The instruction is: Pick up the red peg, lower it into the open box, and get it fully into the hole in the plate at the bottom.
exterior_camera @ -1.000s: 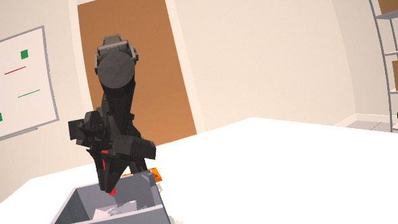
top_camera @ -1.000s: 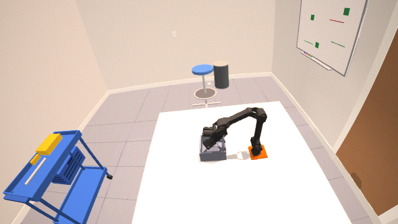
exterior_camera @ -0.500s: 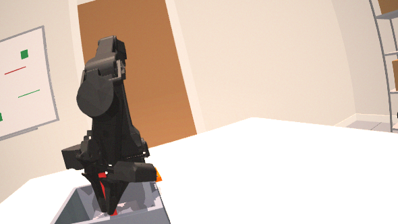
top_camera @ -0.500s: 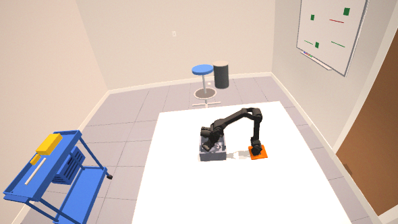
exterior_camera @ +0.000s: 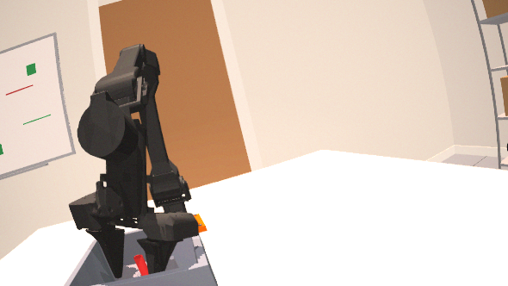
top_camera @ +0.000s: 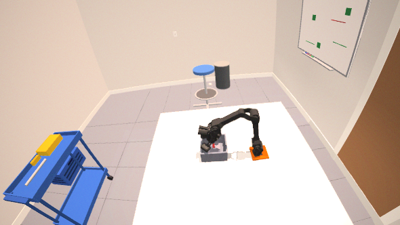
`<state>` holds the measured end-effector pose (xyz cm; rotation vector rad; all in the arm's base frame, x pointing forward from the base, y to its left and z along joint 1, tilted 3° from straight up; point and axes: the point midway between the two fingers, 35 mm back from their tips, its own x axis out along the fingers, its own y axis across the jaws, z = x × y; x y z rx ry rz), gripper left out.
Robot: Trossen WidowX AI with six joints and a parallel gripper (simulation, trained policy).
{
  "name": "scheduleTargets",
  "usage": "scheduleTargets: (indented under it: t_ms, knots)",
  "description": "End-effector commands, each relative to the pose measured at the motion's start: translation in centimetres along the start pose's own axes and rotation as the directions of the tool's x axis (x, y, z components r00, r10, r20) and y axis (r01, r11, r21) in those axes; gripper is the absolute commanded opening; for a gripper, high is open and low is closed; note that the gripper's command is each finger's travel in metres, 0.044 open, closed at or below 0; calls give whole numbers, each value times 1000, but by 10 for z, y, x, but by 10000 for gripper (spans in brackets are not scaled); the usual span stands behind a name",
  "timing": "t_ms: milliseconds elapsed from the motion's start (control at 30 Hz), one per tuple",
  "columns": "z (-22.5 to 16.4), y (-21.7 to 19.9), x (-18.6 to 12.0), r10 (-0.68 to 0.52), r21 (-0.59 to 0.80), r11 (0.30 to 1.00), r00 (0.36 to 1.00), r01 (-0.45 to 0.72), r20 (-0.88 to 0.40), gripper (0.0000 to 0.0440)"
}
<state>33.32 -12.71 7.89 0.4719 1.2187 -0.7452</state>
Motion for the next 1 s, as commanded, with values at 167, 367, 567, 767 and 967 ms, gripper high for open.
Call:
scheduleTargets:
  t_ms: [167,367,567,767,967]
  knots:
    - [25,24,-17,81,-39,996,997,-81,-10,440]
    - [37,40,-33,131,-52,990,991,-133,-32,440]
    - [50,60,-52,188,-63,980,982,-190,-26,440]
    - [60,67,-63,211,-64,975,977,-212,-10,440]
    - [65,71,-68,224,-63,973,975,-224,5,440]
